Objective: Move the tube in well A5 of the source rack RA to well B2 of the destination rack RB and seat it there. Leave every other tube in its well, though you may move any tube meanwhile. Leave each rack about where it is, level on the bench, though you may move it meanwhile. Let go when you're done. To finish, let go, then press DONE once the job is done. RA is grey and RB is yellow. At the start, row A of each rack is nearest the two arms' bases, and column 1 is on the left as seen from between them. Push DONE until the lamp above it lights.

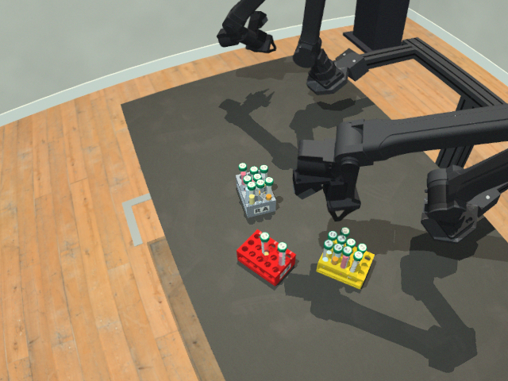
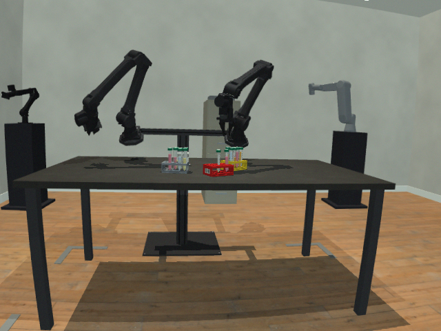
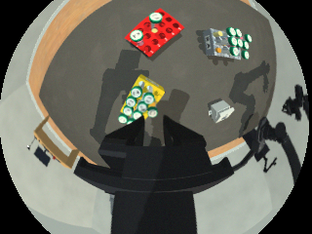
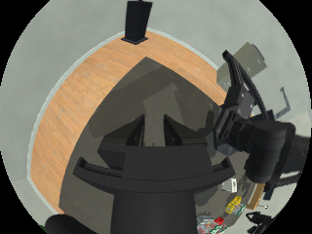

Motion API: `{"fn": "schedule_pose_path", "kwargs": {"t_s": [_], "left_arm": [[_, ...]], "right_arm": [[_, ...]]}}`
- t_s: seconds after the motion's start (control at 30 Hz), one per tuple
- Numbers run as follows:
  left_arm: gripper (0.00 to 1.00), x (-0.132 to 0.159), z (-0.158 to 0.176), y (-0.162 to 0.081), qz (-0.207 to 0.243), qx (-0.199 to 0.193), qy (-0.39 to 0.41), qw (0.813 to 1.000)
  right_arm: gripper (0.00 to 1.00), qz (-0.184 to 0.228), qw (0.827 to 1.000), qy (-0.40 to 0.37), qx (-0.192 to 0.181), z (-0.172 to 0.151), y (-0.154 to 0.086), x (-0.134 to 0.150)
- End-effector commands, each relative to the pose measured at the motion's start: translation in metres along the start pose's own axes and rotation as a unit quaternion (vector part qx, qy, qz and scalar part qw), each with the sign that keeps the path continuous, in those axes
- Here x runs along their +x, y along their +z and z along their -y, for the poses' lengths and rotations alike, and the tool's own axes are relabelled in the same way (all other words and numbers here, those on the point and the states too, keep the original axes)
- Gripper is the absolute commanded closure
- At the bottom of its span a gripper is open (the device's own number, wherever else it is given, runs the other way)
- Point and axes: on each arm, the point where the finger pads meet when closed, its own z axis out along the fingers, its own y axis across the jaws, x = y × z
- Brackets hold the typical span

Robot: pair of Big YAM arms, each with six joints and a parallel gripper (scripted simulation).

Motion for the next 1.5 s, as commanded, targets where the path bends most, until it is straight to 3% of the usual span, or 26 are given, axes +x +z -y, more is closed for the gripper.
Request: {"fn": "schedule_pose_path", "kwargs": {"t_s": [0.0,0.57,0.7,0.77,0.83,1.2,1.47], "left_arm": [[0.70,-0.047,0.017,-0.016,0.031,0.008,-0.021,0.999],[0.70,-0.114,0.075,-0.014,0.027,0.009,-0.019,0.999],[0.70,-0.119,0.061,-0.011,0.021,0.004,-0.019,1.000],[0.70,-0.128,0.048,-0.024,0.030,0.008,-0.022,0.999],[0.70,-0.135,0.043,-0.013,0.016,0.003,-0.016,1.000],[0.70,-0.181,0.000,-0.014,0.017,0.001,-0.016,1.000],[0.70,-0.190,-0.008,-0.020,0.024,0.003,-0.015,1.000]], "right_arm": [[0.70,-0.001,1.000,0.005,-0.008,-0.007,-0.005,-0.002],[0.70,-0.001,1.000,0.005,-0.008,-0.007,-0.005,-0.002],[0.70,-0.001,1.000,0.005,-0.008,-0.007,-0.005,-0.002],[0.70,-0.001,1.000,0.005,-0.008,-0.007,-0.005,-0.002],[0.70,-0.001,1.000,0.005,-0.008,-0.007,-0.005,-0.002],[0.70,-0.001,1.000,0.005,-0.008,-0.007,-0.005,-0.002],[0.70,-0.001,1.000,0.005,-0.008,-0.007,-0.005,-0.002]]}}
